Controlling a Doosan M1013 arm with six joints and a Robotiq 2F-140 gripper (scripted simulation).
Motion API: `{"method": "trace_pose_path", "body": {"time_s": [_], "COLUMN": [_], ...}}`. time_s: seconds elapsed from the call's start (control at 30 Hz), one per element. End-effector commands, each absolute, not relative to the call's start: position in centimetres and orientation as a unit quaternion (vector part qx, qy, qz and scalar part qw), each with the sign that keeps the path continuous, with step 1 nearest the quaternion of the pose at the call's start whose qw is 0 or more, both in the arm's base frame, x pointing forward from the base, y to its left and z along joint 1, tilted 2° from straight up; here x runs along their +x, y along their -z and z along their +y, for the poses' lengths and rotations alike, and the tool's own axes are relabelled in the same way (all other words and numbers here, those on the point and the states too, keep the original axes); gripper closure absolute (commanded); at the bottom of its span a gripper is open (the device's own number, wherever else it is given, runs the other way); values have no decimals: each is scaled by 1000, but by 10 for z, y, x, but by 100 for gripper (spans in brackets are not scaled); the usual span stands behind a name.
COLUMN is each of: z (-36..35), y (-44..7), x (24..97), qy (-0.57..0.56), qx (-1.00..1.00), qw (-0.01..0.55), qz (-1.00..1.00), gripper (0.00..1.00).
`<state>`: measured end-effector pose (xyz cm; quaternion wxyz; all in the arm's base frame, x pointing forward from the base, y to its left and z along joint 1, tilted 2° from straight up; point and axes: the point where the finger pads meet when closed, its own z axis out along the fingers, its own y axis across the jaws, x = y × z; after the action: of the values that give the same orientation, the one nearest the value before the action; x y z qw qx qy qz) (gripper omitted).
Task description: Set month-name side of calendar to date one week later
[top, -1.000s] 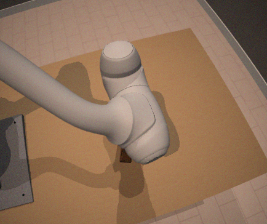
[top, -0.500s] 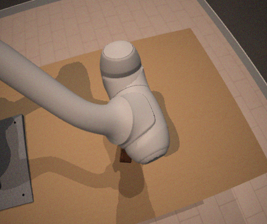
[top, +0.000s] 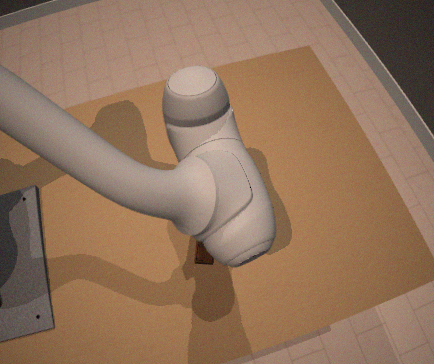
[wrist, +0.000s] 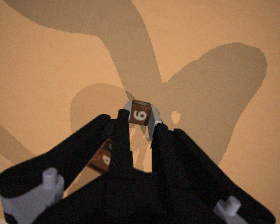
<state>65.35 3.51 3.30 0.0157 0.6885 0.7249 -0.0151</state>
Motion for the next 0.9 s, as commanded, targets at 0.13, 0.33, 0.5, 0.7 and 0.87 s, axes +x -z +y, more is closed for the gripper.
{"method": "trace_pose_path", "body": {"time_s": [0.13,0.33,0.5,0.7,0.87], "z": [35,35,35,35,35], "y": [-33,-32,-31,-30,-29], "x": [653,653,653,653,653], "qy": [15,15,15,15,15], "qx": [688,688,688,688,688], "qw": [16,16,16,16,16], "qz": [725,725,725,725,725], "gripper": [76,76,76,76,76]}}
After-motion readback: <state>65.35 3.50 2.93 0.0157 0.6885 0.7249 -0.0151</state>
